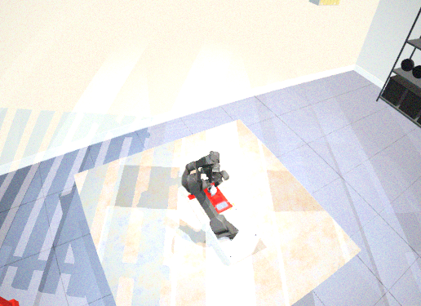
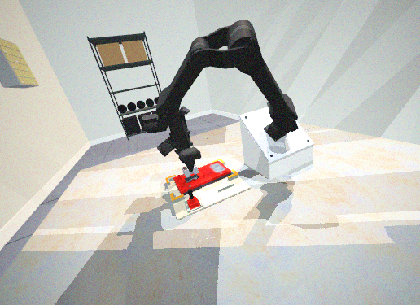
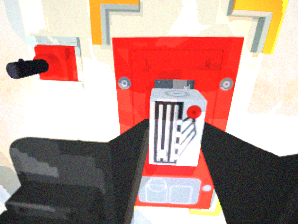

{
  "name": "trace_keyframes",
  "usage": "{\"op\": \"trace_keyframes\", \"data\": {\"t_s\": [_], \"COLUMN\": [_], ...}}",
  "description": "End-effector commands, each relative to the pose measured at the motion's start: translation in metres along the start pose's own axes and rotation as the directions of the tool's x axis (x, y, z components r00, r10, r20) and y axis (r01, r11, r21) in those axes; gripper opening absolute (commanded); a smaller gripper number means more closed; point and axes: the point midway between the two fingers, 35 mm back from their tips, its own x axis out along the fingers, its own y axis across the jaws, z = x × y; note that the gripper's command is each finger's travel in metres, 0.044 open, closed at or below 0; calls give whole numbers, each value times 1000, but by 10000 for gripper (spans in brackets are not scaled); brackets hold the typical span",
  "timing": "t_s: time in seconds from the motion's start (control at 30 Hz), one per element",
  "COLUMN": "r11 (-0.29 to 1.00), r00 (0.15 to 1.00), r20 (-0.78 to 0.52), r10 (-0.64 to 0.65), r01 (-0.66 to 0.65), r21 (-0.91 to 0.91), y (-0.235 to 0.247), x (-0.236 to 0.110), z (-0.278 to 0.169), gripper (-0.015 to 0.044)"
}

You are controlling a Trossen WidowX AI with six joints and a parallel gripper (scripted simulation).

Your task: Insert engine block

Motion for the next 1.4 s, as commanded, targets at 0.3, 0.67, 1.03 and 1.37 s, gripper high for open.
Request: {"op": "trace_keyframes", "data": {"t_s": [0.3, 0.67, 1.03, 1.37], "r11": [999, 1000, 1000, 999], "r00": [1000, 1000, 1000, 1000], "r20": [2, 2, 2, 2], "r10": [-5, -5, -5, -5], "r01": [5, 5, 5, 5], "r21": [-47, -23, -31, -35], "y": [-2, -2, -2, -2], "x": [-1, -1, -1, -1], "z": [1, 1, 1, 2], "gripper": [158, 158, 158, 158]}}
